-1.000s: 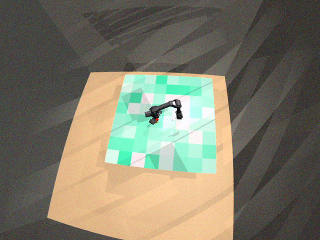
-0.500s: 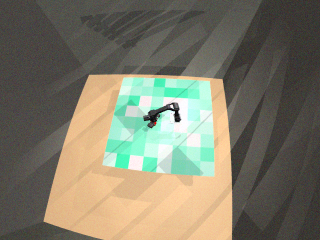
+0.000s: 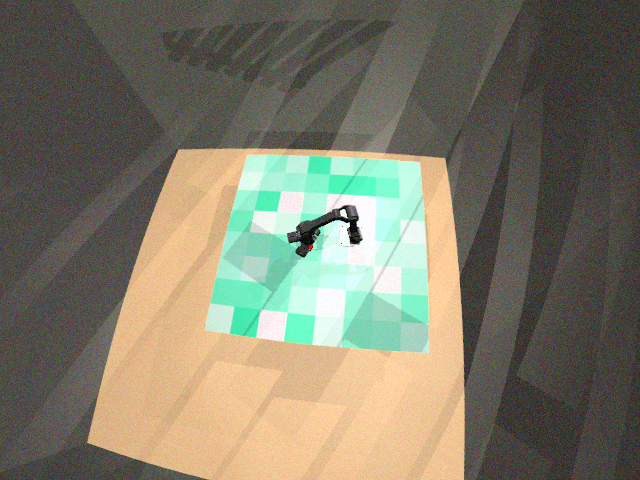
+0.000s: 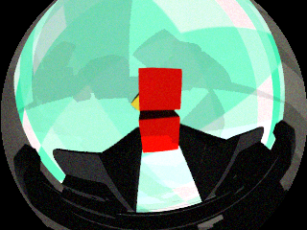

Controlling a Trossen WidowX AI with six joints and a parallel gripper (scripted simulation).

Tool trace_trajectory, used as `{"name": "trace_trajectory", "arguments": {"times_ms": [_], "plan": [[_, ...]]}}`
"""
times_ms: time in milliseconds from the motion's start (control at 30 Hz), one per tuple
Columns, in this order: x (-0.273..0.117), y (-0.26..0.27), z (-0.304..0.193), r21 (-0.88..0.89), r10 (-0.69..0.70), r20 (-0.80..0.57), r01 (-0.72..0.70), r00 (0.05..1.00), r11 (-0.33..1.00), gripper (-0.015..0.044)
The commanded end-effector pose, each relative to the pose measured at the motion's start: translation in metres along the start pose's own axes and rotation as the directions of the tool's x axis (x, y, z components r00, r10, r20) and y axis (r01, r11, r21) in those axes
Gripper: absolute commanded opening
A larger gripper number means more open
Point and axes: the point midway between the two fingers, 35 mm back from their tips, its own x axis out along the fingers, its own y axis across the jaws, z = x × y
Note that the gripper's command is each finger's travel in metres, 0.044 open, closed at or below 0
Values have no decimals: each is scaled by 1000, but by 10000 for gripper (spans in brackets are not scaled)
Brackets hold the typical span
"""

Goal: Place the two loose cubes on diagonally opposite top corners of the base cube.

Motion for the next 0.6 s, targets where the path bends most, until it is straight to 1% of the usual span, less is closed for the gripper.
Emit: {"name": "trace_trajectory", "arguments": {"times_ms": [0,367,500,567], "plan": [[1,0,0,-6,-6,3,6,1000,1000,105],[1,0,0,-6,-6,3,6,1000,1000,105],[1,0,0,-6,-6,3,6,1000,1000,205],[1,0,0,-6,-6,3,6,1000,1000,205]]}}
